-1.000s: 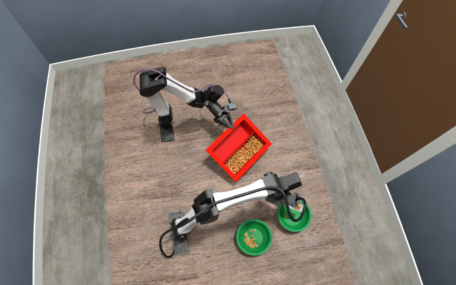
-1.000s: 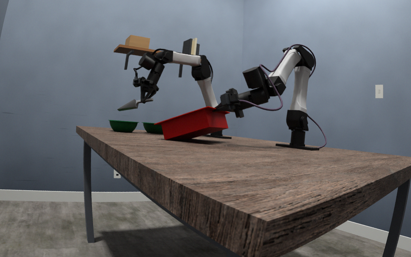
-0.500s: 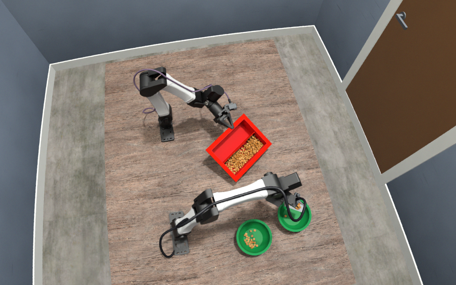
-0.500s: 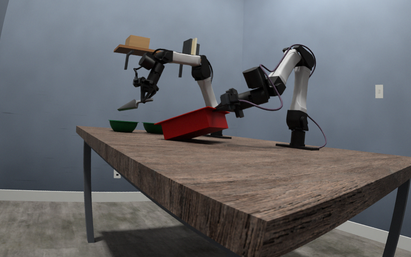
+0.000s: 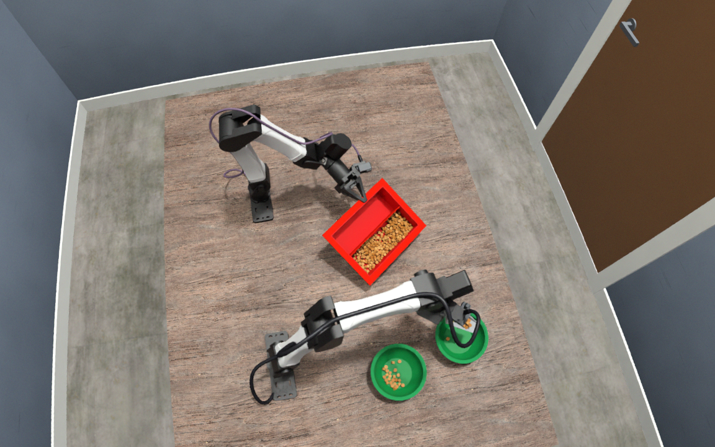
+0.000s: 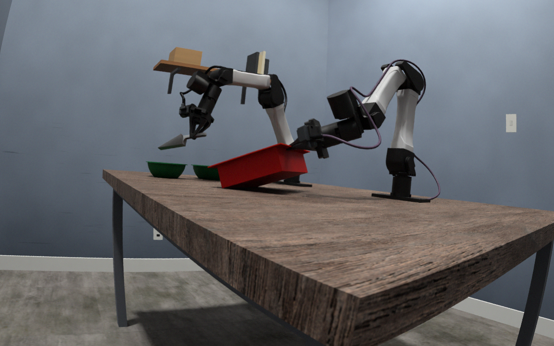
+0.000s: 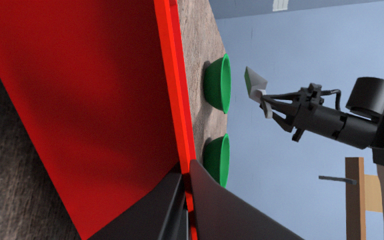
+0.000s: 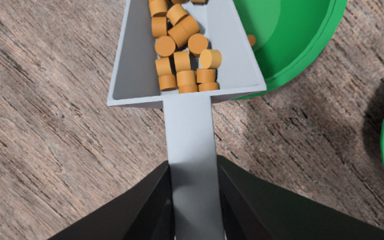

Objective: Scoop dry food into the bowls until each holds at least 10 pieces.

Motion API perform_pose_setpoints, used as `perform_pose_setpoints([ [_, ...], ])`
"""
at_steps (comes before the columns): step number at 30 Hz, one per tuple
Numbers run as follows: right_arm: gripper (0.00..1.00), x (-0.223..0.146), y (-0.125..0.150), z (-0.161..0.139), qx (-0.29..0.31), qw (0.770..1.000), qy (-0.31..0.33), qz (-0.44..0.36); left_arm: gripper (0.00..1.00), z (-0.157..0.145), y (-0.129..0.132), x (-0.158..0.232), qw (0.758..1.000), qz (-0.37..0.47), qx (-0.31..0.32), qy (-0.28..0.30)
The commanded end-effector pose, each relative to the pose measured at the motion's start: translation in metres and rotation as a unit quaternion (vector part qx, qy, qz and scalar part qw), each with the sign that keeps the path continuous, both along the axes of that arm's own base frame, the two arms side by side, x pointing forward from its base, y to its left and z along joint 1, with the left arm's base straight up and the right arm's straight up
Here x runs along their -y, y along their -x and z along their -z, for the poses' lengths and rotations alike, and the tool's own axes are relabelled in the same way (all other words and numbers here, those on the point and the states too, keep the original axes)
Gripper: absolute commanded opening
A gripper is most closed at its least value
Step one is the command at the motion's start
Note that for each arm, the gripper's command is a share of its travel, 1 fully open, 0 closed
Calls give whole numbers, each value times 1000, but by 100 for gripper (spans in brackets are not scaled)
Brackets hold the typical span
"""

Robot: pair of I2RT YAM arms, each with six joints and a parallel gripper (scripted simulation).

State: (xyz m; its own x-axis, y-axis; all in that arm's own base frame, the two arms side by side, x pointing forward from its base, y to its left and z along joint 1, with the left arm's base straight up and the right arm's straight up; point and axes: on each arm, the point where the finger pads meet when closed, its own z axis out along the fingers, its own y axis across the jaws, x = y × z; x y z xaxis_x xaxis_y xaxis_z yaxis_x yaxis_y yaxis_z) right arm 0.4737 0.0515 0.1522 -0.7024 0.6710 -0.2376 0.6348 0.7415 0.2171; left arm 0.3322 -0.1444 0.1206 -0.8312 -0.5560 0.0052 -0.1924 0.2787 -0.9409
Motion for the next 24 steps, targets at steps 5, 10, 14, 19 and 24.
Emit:
perform_pose_setpoints([
  [5, 0, 2, -11, -15, 26, 999, -15, 14, 0, -34, -11, 2, 998, 12, 68, -1],
  [10, 0, 2, -11, -8, 8, 998, -38, 45, 0, -34, -11, 2, 998, 12, 68, -1],
  [14, 0, 1, -14, -24, 31, 997, -46, 51, 0, -34, -11, 2, 998, 12, 68, 0],
  [19, 0, 0, -18, -17, 17, 994, -68, 82, 0, -34, -11, 2, 998, 12, 68, 0],
  [24, 0, 0, -23, -29, 32, 990, -91, 106, 0, -34, -11, 2, 998, 12, 68, 0],
])
